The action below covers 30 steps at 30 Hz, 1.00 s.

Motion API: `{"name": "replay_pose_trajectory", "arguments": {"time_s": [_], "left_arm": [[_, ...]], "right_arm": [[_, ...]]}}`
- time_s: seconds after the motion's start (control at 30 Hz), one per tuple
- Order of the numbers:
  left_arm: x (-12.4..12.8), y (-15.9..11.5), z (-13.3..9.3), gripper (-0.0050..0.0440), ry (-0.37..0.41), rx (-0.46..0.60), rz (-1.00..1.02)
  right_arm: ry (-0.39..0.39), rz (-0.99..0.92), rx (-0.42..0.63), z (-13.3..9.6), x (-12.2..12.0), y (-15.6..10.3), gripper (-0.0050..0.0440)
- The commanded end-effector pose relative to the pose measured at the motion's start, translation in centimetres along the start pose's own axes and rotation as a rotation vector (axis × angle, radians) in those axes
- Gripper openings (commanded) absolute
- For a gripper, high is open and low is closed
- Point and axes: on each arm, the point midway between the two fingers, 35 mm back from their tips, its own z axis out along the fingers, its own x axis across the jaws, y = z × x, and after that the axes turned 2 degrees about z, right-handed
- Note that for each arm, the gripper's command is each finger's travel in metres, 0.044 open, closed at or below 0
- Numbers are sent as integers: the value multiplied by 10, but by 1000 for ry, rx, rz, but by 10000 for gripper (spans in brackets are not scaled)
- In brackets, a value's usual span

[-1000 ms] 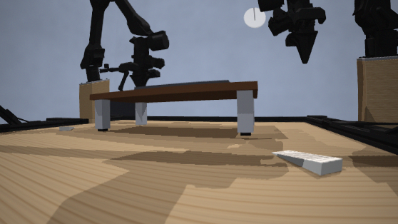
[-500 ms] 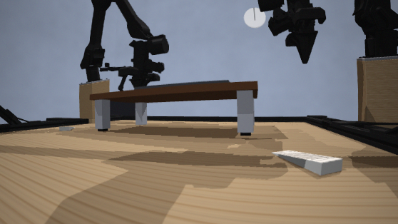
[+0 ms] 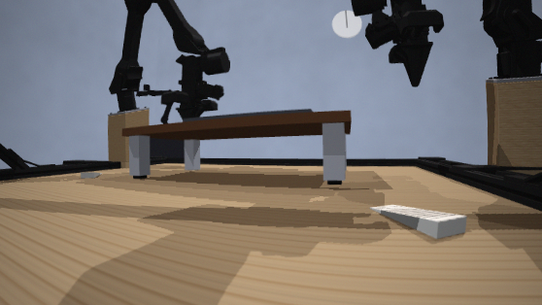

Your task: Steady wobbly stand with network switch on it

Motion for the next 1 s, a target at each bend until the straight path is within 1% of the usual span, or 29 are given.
{"name": "replay_pose_trajectory", "arguments": {"time_s": [0.0, 0.63, 0.67, 0.97], "left_arm": [[0, -1, 9, 0, -1, 6, 0], [0, -1, 10, 0, -1, 5, 0], [0, 0, -66, 0, -1, 0, -2], [0, 0, -66, 0, -1, 0, -2]], "right_arm": [[0, 0, 0, 0, 0, 0, 0], [0, 0, 0, 0, 0, 0, 0], [0, 0, 0, 0, 0, 0, 0], [0, 0, 0, 0, 0, 0, 0]]}}
